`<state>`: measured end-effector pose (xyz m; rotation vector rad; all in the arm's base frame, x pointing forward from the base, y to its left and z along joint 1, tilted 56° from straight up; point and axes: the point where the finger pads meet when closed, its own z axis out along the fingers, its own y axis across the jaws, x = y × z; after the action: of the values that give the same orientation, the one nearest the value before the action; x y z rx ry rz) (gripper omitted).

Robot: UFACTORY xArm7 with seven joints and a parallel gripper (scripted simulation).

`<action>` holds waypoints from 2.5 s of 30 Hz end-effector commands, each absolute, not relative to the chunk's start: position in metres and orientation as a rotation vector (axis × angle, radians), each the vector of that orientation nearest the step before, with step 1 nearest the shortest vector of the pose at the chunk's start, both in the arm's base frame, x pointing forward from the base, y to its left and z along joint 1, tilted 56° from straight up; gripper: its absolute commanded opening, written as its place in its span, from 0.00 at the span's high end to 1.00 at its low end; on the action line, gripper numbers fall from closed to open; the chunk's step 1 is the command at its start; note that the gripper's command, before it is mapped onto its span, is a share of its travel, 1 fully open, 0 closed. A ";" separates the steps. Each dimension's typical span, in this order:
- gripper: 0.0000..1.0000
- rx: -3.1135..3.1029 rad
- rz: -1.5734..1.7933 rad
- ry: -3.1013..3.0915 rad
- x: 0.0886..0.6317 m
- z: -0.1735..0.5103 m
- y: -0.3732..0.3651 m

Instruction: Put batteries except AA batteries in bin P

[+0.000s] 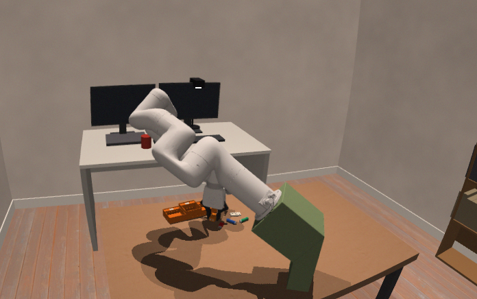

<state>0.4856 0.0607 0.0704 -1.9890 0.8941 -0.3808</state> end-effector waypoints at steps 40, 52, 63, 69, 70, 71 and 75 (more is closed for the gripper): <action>1.00 -1.988 -0.384 0.897 0.482 0.074 0.055; 1.00 -1.988 -0.384 0.897 0.463 0.093 0.035; 1.00 -1.988 -0.384 0.897 0.452 0.104 0.023; 1.00 -1.988 -0.384 0.897 0.452 0.104 0.023; 1.00 -1.988 -0.384 0.897 0.452 0.104 0.023; 1.00 -1.988 -0.384 0.897 0.452 0.104 0.023; 1.00 -1.988 -0.384 0.897 0.449 0.106 0.021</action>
<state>0.4515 0.0247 0.1033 -1.9890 0.8939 -0.3804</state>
